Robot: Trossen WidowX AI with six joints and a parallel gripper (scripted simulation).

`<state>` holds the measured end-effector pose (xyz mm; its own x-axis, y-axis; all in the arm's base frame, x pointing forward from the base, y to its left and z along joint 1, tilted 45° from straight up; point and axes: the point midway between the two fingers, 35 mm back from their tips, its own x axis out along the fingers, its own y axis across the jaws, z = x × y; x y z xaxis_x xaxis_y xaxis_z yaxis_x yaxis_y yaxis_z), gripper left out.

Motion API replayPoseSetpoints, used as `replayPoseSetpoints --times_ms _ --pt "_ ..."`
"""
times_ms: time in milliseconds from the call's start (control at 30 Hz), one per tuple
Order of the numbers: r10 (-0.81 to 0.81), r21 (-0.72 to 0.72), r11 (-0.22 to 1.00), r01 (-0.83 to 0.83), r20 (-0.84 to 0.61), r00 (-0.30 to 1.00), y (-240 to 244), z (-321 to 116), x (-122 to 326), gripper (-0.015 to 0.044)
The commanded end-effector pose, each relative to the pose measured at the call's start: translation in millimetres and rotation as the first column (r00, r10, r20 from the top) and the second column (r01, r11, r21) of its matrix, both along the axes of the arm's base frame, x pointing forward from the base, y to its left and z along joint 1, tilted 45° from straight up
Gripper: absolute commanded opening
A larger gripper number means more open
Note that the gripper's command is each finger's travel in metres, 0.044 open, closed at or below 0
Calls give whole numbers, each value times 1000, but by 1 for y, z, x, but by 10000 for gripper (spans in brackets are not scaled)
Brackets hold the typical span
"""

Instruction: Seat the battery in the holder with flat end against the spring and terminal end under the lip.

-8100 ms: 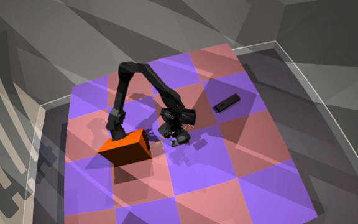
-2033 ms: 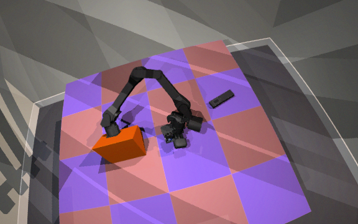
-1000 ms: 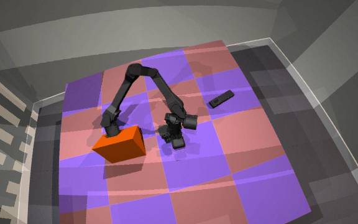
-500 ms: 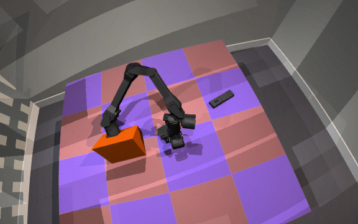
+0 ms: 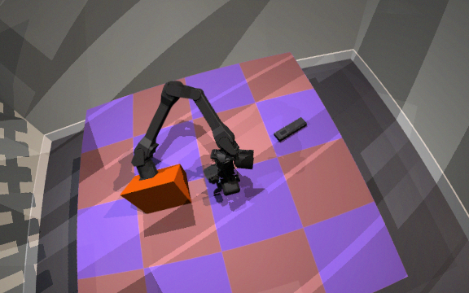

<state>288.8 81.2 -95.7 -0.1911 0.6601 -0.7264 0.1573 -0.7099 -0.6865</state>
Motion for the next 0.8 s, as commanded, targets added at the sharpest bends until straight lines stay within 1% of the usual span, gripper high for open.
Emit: replayPoseSetpoints --times_ms 0,467,600,767 --pt "-4 -1 1000 4 -7 1000 0 1 -5 72" --pt "-4 -1 1000 4 -6 1000 0 1 -4 72" --pt "-4 -1 1000 4 -6 1000 0 1 -4 174" --pt "-4 -1 1000 4 -5 1000 -3 4 -4 174"
